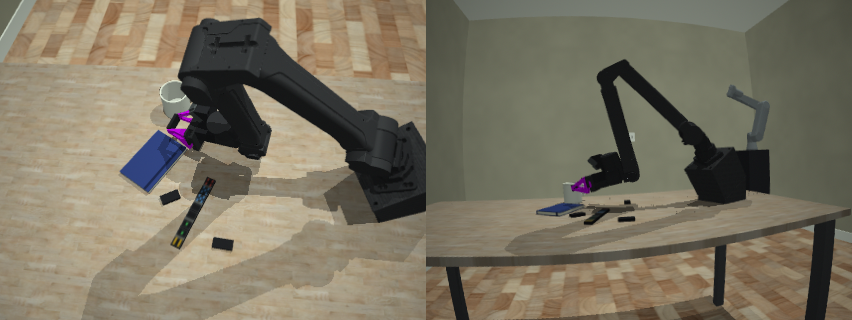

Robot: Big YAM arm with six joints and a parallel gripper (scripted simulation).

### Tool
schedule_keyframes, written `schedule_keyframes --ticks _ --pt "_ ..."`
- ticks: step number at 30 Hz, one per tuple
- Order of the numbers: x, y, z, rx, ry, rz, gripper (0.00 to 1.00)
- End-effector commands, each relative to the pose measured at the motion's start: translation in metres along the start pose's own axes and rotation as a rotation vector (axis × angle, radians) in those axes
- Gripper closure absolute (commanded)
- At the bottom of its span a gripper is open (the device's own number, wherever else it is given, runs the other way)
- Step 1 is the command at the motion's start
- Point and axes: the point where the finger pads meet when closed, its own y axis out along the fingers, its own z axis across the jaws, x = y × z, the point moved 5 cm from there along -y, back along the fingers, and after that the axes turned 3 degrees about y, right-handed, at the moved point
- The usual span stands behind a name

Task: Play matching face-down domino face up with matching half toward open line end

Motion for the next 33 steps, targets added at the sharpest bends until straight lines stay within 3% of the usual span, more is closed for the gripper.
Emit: schedule_keyframes --ticks 1,4,5,14,21,22,33 --pt "0.001 0.002 0.003 0.022 -0.009 -0.055 0.52" --pt "0.001 0.002 0.003 0.022 -0.009 -0.055 0.52" --pt "0.002 0.001 0.000 0.003 -0.001 -0.011 0.52" --pt "-0.001 0.004 0.003 0.022 -0.009 -0.055 0.52" --pt "-0.001 0.004 0.003 0.022 -0.009 -0.055 0.52" --pt "-0.002 0.003 0.000 0.003 -0.001 -0.011 0.52" --pt "-0.024 0.003 0.000 0.022 -0.009 -0.055 0.52"
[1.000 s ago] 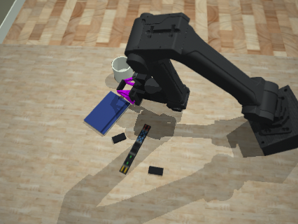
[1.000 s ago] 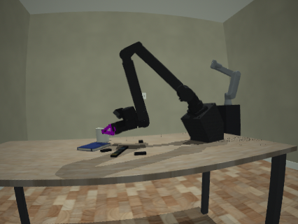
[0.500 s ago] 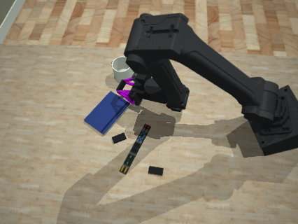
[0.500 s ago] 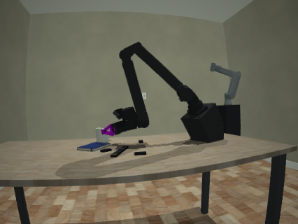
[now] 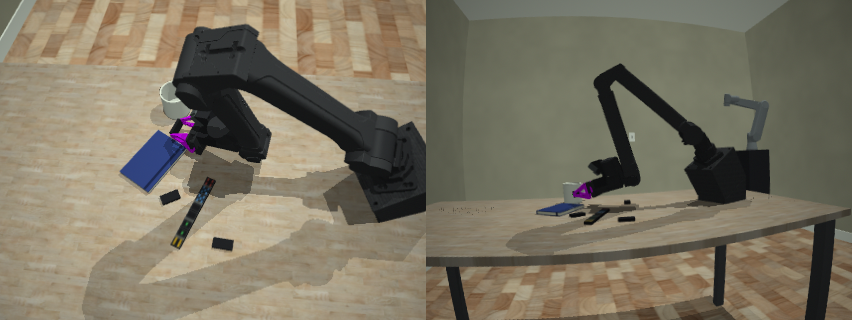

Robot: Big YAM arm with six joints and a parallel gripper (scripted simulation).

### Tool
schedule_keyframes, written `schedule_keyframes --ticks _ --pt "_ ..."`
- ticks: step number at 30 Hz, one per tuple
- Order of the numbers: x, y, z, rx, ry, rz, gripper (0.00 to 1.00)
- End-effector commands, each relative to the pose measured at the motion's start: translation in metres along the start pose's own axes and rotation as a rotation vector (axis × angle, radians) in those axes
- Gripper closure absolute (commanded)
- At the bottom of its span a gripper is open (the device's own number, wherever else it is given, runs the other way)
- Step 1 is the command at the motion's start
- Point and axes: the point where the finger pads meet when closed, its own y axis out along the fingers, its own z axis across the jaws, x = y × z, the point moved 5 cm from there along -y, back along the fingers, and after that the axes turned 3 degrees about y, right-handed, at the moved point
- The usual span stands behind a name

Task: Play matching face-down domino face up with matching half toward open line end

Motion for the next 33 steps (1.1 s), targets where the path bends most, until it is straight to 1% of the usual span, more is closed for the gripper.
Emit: schedule_keyframes --ticks 1,5,6,15,22,23,32,33 --pt "0.000 0.002 0.003 0.037 -0.010 -0.091 0.52" --pt "0.000 0.002 0.003 0.037 -0.010 -0.091 0.52" --pt "-0.001 0.000 0.001 0.006 -0.001 -0.010 0.52" --pt "-0.014 0.002 0.002 0.037 -0.010 -0.091 0.52" --pt "-0.014 0.002 0.002 0.037 -0.010 -0.091 0.52" --pt "-0.011 0.001 0.001 -0.002 -0.001 0.004 0.52" --pt "-0.019 0.002 0.002 0.036 -0.010 -0.089 0.52" --pt "-0.019 0.002 0.002 0.036 -0.010 -0.089 0.52"
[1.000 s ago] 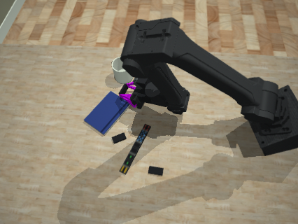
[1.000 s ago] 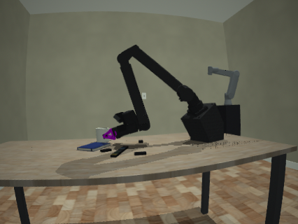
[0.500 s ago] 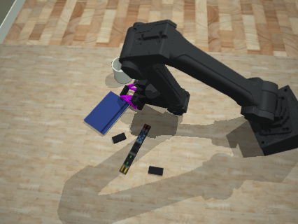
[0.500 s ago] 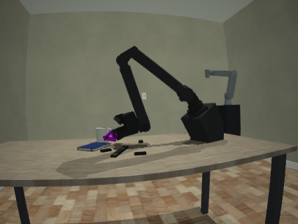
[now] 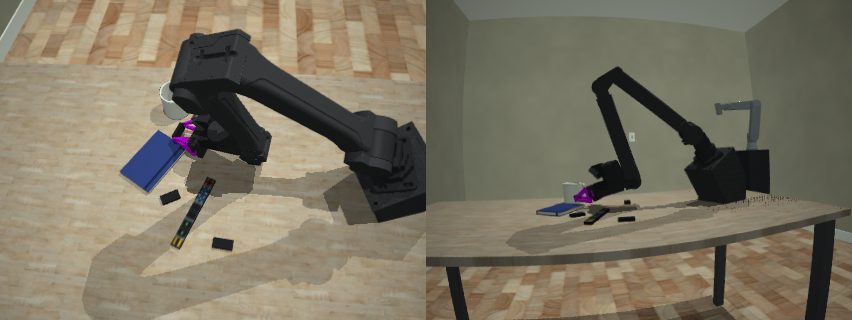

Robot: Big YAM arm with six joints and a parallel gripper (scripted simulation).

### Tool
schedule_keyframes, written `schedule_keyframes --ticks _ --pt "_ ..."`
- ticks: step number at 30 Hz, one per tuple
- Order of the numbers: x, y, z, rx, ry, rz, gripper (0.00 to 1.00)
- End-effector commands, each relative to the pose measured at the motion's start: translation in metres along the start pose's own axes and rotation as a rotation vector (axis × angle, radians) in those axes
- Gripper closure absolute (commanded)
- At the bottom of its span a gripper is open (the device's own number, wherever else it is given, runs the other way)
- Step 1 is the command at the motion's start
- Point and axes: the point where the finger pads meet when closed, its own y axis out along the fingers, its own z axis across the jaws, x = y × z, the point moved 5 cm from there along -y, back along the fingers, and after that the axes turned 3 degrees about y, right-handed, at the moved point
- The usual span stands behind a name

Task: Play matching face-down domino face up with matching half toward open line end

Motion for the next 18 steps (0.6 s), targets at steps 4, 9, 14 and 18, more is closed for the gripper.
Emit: schedule_keyframes --ticks 4,9,14,18 --pt "-0.0026 0.0018 0.0027 0.047 -0.010 -0.113 0.52" --pt "0.0014 0.0014 0.0015 0.009 0.000 -0.023 0.52" --pt "-0.0002 0.0024 0.0028 0.021 -0.001 -0.052 0.52" --pt "-0.0009 0.0028 0.0033 0.026 -0.002 -0.063 0.52"
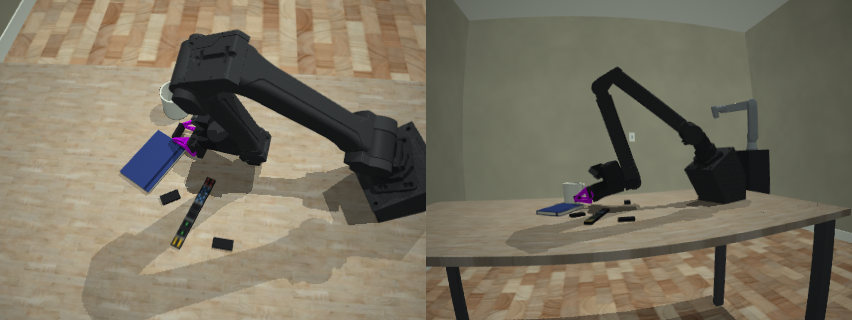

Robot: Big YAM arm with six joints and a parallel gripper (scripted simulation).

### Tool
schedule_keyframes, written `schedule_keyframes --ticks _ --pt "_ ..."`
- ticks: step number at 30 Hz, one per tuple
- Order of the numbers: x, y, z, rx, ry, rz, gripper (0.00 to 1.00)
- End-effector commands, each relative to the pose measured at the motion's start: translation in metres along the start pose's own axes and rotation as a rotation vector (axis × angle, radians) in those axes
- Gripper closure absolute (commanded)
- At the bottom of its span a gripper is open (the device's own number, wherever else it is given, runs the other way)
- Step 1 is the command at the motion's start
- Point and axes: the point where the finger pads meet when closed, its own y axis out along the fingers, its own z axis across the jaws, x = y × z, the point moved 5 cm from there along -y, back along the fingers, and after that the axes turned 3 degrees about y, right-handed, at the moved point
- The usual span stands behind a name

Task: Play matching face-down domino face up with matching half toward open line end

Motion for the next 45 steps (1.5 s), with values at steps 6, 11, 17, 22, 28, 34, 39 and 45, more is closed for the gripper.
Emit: schedule_keyframes --ticks 6,11,17,22,28,34,39,45 --pt "0.0027 0.0013 0.0006 0.004 0.000 -0.014 0.52" --pt "0.0012 0.0020 0.0019 0.016 -0.001 -0.042 0.52" --pt "-0.0001 0.0027 0.0029 0.026 -0.002 -0.064 0.52" --pt "-0.0001 0.0027 0.0029 0.026 -0.002 -0.064 0.52" --pt "0.0002 0.0018 0.0015 0.015 -0.001 -0.040 0.52" --pt "-0.0011 0.0024 0.0026 0.025 -0.002 -0.062 0.52" --pt "-0.0011 0.0024 0.0026 0.025 -0.002 -0.062 0.52" --pt "-0.0007 0.0015 0.0012 0.014 -0.001 -0.038 0.52"
